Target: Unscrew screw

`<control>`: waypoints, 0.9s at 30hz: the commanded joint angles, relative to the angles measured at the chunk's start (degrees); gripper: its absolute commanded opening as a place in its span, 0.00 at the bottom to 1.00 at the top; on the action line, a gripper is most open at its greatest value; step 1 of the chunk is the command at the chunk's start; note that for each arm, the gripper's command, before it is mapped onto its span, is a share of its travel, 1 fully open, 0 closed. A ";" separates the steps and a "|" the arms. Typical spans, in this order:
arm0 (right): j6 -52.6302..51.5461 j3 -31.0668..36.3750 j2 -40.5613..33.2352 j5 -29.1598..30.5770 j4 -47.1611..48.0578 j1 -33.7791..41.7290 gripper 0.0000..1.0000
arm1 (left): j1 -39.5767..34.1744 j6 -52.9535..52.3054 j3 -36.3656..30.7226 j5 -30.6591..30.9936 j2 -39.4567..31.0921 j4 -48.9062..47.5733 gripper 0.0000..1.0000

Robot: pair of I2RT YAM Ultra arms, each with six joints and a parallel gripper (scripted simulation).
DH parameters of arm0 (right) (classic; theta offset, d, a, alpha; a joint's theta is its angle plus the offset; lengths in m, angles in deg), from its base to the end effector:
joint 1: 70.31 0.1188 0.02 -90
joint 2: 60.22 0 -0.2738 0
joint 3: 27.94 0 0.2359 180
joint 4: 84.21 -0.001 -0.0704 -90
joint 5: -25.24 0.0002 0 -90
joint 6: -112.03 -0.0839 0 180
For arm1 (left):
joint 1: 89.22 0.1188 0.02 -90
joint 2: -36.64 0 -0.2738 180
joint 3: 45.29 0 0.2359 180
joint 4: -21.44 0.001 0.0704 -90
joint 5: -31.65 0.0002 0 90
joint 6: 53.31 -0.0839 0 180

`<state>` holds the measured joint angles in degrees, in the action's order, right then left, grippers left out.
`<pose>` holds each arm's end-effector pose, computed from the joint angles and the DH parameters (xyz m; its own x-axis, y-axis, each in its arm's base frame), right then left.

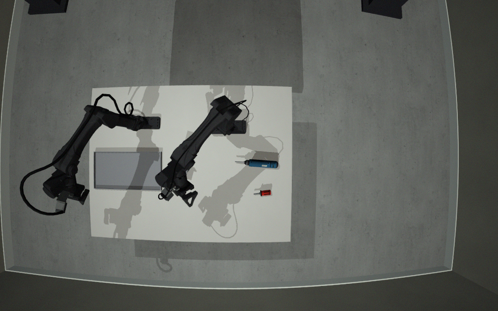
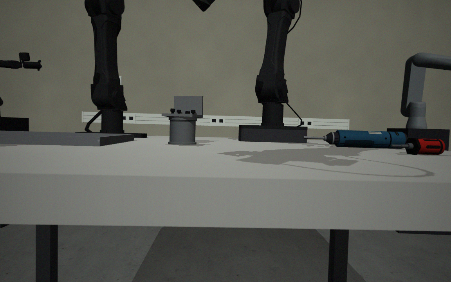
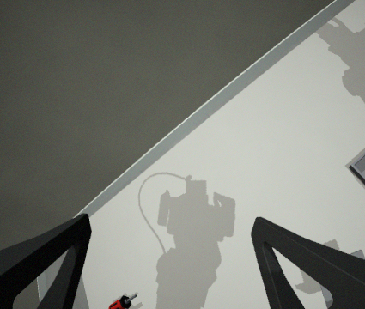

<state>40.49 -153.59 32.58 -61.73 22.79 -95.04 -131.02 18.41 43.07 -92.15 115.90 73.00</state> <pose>0.3158 -0.1492 0.4207 -0.6994 -0.0260 -0.7142 0.2456 0.9297 -0.2744 0.2593 -0.1679 0.3304 -0.4001 0.7074 -0.5827 0.3933 0.7068 0.5880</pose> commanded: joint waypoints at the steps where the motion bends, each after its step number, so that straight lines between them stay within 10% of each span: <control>1: -0.12 -0.91 -0.96 -0.06 0.84 0.00 1.00 | -0.01 0.22 0.91 -0.38 -0.77 -0.48 1.00; 17: -0.12 -0.91 -0.96 -0.06 0.84 0.00 1.00 | -0.01 0.22 0.91 -0.38 -0.77 -0.48 1.00; 18: 0.01 -0.18 -0.21 0.00 0.18 0.00 1.00 | -0.01 0.01 0.25 -0.03 -0.19 -0.20 0.82; 27: 0.00 -0.19 -0.21 0.00 0.17 0.00 1.00 | -0.01 0.01 0.25 -0.03 -0.19 -0.20 0.82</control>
<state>40.49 -153.59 32.58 -61.73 22.68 -95.04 -131.02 18.41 43.07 -92.15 115.90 73.00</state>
